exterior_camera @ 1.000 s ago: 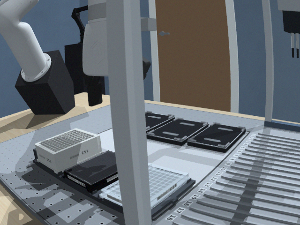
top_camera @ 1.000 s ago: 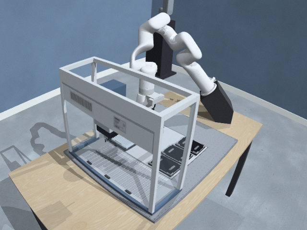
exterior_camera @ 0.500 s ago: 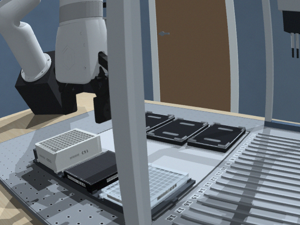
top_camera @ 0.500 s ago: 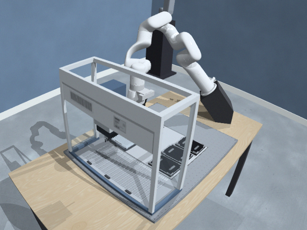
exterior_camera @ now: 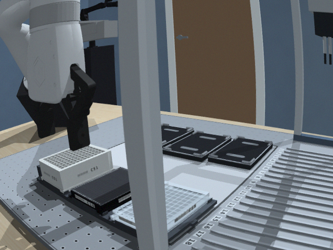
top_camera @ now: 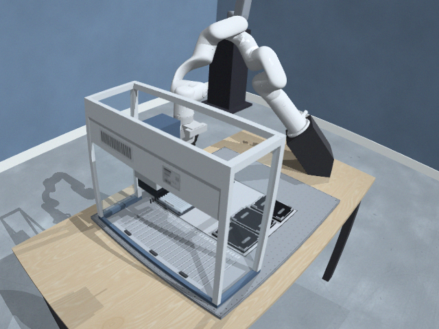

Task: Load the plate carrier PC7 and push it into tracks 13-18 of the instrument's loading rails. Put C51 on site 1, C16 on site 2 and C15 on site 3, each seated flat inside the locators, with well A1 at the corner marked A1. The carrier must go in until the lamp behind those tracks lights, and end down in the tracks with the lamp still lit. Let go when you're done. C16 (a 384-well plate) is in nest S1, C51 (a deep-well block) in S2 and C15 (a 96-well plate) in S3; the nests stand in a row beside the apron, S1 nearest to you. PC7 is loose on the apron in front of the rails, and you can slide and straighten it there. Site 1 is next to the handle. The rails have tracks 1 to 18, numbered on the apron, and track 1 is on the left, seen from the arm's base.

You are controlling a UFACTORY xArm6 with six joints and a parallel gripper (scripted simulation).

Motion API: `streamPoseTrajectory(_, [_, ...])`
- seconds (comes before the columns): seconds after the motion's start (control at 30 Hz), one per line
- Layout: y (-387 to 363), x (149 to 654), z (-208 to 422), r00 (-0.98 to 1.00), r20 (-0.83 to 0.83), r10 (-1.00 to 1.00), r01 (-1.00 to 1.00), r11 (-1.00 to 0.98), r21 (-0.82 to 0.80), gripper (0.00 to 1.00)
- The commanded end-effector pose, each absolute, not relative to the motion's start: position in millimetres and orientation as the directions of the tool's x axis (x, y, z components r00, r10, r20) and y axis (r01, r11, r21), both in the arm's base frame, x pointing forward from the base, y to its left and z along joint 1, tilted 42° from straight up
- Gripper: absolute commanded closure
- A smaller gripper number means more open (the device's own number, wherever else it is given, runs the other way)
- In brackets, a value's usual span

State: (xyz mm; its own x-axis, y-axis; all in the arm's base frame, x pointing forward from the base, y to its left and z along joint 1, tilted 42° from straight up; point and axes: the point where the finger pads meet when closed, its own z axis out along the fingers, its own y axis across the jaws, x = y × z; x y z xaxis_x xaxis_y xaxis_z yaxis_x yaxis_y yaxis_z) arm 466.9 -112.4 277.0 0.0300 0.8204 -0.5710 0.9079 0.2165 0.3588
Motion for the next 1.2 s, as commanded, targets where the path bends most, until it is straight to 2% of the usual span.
streamPoseTrajectory(0.0, [-130.6,467.1,290.9,0.028,-0.569,0.822,0.907,0.218,0.360,0.00])
streamPoseTrajectory(1.17, [-147.4,479.6,269.4,0.028,-0.569,0.822,0.907,0.218,0.360,0.00])
